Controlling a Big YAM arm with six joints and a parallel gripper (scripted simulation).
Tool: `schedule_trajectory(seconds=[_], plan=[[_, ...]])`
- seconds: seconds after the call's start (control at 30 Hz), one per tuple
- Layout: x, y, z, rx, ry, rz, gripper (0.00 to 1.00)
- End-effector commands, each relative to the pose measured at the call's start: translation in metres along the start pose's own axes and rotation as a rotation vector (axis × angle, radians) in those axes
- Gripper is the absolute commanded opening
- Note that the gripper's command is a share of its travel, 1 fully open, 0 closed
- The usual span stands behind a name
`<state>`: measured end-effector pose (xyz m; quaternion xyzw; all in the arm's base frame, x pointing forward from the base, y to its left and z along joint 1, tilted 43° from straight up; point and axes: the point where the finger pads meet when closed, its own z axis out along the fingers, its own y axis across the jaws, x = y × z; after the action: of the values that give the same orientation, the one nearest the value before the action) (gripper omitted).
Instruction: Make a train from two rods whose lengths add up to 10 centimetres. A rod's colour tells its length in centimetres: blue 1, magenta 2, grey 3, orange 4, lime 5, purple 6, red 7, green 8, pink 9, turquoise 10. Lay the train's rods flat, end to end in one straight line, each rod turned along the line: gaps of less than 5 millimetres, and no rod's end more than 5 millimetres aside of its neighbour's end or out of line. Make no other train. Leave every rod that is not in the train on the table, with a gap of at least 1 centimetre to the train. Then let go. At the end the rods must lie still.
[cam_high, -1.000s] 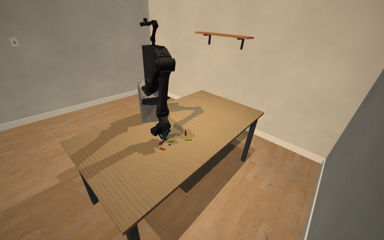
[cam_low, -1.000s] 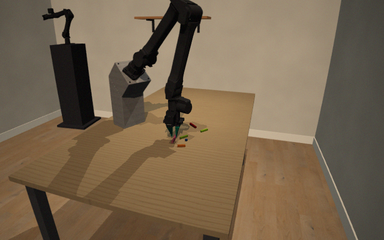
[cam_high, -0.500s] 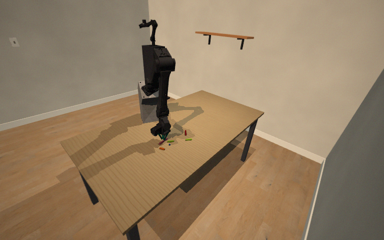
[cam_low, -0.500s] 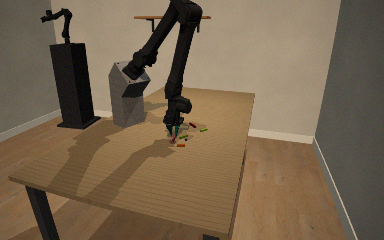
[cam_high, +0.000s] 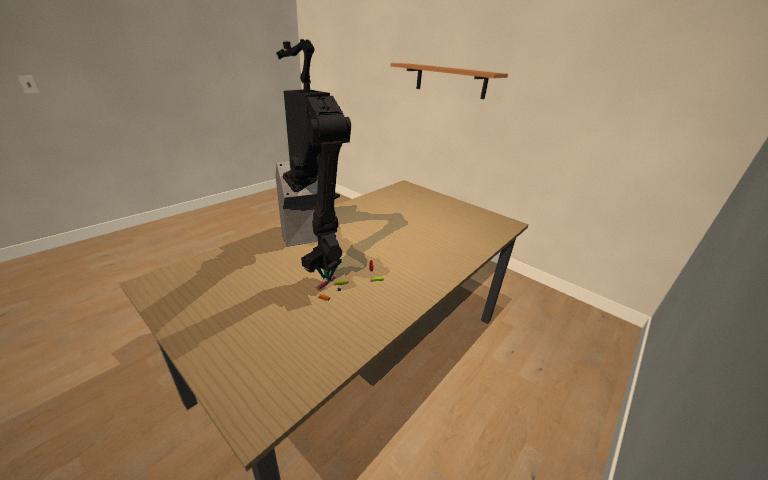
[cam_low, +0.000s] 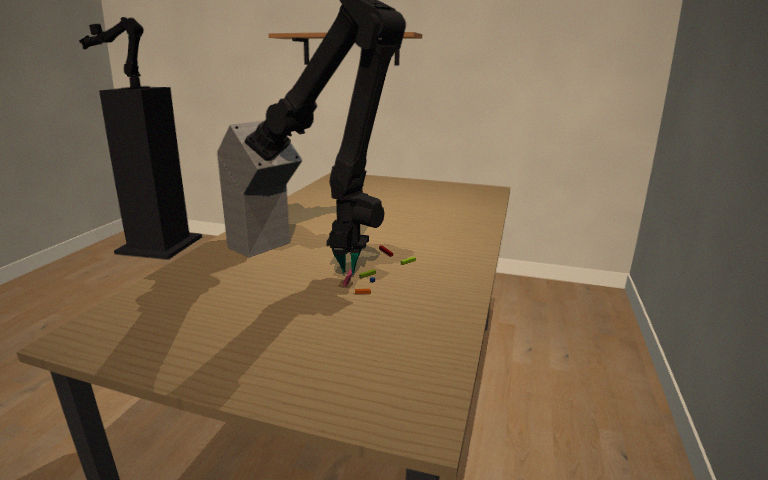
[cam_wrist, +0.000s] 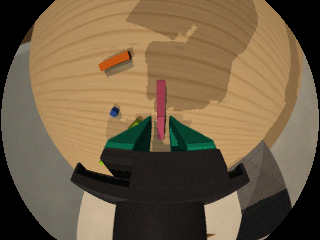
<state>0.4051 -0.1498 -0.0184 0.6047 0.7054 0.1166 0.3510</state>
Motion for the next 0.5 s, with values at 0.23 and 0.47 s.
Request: schedule_trajectory(seconds=[0.23, 0.47], plan=[[0.007, -0.0082, -0.0012, 0.008, 0.005, 0.008, 0.23], [0.007, -0.0082, -0.0012, 0.008, 0.005, 0.008, 0.23]])
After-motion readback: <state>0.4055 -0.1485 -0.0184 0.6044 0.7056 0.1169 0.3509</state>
